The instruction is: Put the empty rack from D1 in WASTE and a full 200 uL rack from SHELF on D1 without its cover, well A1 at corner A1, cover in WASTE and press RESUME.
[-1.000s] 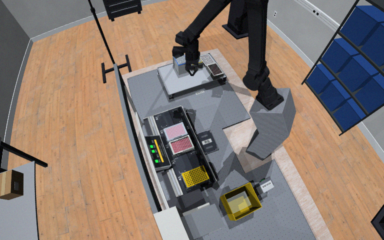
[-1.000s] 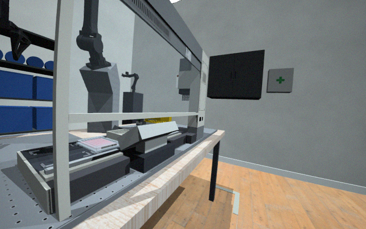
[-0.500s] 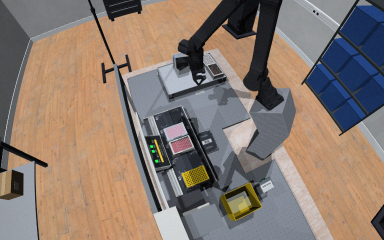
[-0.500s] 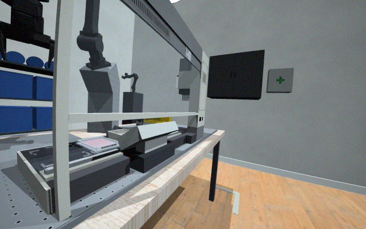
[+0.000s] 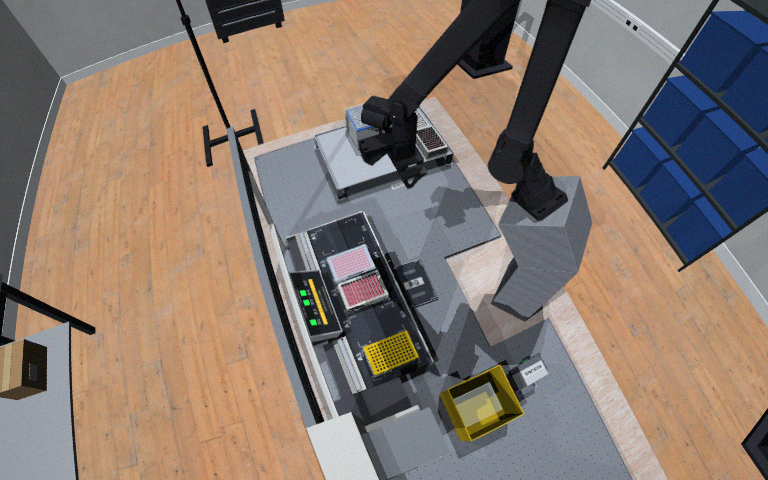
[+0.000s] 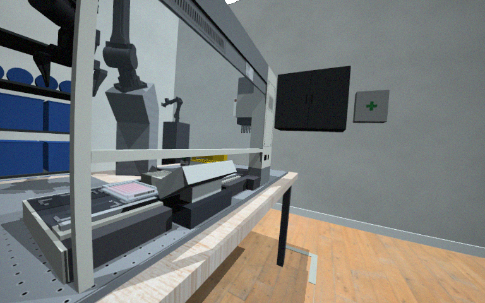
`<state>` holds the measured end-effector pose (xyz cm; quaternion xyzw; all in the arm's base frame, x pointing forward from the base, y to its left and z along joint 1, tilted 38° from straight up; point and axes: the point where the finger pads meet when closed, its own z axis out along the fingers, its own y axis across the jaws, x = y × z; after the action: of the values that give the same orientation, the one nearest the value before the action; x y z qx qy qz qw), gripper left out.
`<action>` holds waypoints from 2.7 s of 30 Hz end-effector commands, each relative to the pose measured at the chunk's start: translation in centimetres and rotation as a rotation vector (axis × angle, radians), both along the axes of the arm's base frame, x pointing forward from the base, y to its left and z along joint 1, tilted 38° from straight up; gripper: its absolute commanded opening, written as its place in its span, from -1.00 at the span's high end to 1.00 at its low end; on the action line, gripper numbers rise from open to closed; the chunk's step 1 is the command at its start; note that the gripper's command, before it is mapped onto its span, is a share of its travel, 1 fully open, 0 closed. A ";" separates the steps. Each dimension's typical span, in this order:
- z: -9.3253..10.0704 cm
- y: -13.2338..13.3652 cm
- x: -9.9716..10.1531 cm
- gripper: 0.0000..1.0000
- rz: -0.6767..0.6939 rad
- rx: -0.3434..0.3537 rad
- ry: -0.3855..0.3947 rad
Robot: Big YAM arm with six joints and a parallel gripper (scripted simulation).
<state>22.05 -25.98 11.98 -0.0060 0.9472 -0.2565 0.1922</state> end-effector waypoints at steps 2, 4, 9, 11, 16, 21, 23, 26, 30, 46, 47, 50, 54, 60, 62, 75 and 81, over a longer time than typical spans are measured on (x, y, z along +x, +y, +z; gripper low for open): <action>0.9 0.6 1.0 -1.00 0.000 -0.026 -0.043; 0.4 1.5 1.2 -1.00 0.000 -0.025 -0.043; -0.8 3.6 1.6 -1.00 0.000 -0.022 -0.044; -1.3 4.5 1.8 -1.00 0.000 -0.021 -0.045; -2.8 6.7 2.2 -1.00 0.000 -0.014 -0.038; -3.5 8.1 2.4 -1.00 0.000 -0.013 -0.038; -4.2 9.0 2.6 -1.00 0.000 -0.008 -0.031; -5.2 10.3 2.7 -1.00 0.001 -0.004 -0.022; -6.1 12.1 3.1 -1.00 0.001 -0.004 -0.022; -6.9 14.9 4.1 -1.00 -0.023 -0.008 -0.052; -6.9 14.9 4.1 -1.00 -0.023 -0.007 -0.053; -6.3 15.7 4.3 -1.00 0.011 -0.011 -0.044; -8.3 16.6 3.3 -1.00 0.011 -0.007 0.003; -9.0 19.3 4.6 -1.00 0.012 -0.007 -0.032; -9.3 20.3 5.0 -1.00 0.012 -0.006 -0.039; -10.9 23.4 5.6 -1.00 0.013 -0.001 -0.045; -12.5 26.2 5.8 -1.00 0.014 0.002 -0.043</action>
<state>26.27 -1.41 -0.47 -0.0363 0.9450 -0.2629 0.1911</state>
